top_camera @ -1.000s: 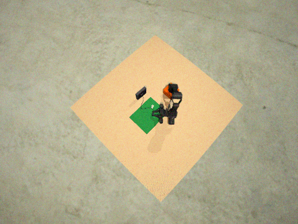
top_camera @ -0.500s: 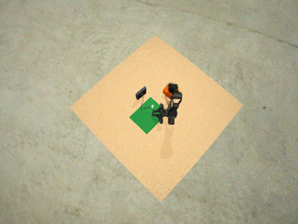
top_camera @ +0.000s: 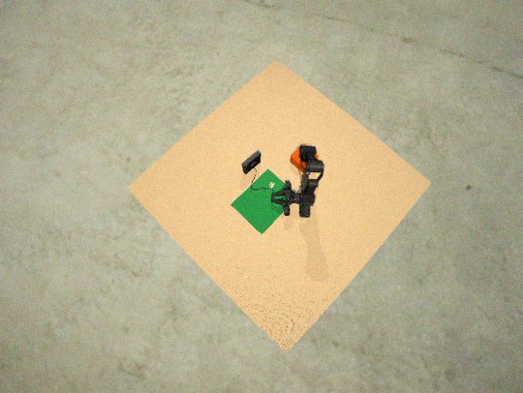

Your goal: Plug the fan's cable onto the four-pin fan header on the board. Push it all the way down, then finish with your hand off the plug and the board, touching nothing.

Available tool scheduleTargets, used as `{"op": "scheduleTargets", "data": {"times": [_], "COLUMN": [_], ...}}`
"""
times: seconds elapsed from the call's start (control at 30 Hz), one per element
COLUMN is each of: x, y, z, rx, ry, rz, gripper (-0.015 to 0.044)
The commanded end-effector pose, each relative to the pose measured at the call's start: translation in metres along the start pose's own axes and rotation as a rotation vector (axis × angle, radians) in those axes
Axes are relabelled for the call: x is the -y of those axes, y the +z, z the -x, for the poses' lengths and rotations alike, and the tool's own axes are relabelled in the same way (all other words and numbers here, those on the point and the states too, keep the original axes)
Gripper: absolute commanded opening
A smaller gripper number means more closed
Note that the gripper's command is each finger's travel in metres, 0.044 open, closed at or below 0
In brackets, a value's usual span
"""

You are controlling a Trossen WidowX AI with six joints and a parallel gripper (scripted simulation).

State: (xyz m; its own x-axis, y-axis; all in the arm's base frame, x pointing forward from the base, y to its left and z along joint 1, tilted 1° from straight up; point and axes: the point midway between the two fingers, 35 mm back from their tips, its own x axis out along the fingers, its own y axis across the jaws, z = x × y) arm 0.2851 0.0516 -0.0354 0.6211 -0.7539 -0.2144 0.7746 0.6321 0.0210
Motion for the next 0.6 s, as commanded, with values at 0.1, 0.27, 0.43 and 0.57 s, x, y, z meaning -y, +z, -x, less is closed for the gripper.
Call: {"op": "scheduleTargets", "data": {"times": [0.1,0.27,0.43,0.57], "x": [0.0,0.0,0.0,0.0], "y": [0.0,0.0,0.0,0.0], "z": [0.0,0.0,0.0,0.0], "rx": [0.0,0.0,0.0,0.0], "ry": [0.0,0.0,0.0,0.0], "rz": [0.0,0.0,0.0,0.0], "gripper": [0.0131,0.0205,0.0205,0.0205]}}
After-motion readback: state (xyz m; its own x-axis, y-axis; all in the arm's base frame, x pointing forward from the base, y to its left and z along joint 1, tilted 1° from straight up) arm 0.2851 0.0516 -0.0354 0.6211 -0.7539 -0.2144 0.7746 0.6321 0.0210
